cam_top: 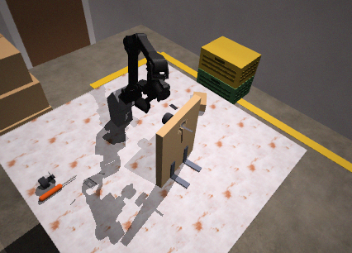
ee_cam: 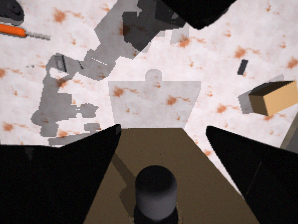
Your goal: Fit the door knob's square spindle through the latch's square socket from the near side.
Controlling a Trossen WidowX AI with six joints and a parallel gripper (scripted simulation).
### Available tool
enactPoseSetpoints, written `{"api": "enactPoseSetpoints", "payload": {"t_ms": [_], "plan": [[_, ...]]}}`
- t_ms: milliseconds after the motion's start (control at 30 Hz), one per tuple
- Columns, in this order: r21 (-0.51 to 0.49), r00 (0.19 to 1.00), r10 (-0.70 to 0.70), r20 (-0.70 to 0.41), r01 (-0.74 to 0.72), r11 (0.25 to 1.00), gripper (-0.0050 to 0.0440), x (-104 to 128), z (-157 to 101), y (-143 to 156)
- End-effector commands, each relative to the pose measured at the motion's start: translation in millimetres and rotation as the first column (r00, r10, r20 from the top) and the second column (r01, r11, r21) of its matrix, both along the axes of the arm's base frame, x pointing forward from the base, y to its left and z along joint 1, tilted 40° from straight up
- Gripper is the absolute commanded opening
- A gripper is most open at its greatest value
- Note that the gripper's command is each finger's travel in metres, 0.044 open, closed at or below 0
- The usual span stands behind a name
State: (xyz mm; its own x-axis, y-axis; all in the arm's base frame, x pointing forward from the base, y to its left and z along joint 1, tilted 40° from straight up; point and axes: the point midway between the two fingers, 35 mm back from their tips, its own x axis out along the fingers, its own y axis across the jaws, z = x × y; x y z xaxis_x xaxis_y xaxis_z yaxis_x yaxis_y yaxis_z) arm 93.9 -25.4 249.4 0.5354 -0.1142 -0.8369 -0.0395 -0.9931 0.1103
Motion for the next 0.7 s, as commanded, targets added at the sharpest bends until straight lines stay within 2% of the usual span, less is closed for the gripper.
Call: {"api": "enactPoseSetpoints", "payload": {"t_ms": [0, 300, 400, 667], "plan": [[-0.024, 0.999, -0.033, 0.022, 0.034, 0.999, 0.044, -7, 8, 1], [-0.068, 0.976, -0.201, 0.08, 0.206, 0.976, 0.044, -22, 14, -14], [-0.066, 0.973, -0.215, 0.083, 0.221, 0.973, 0.044, -22, 15, -15], [-0.006, 0.942, -0.32, 0.104, 0.323, 0.947, 0.044, -24, 15, -17]]}}
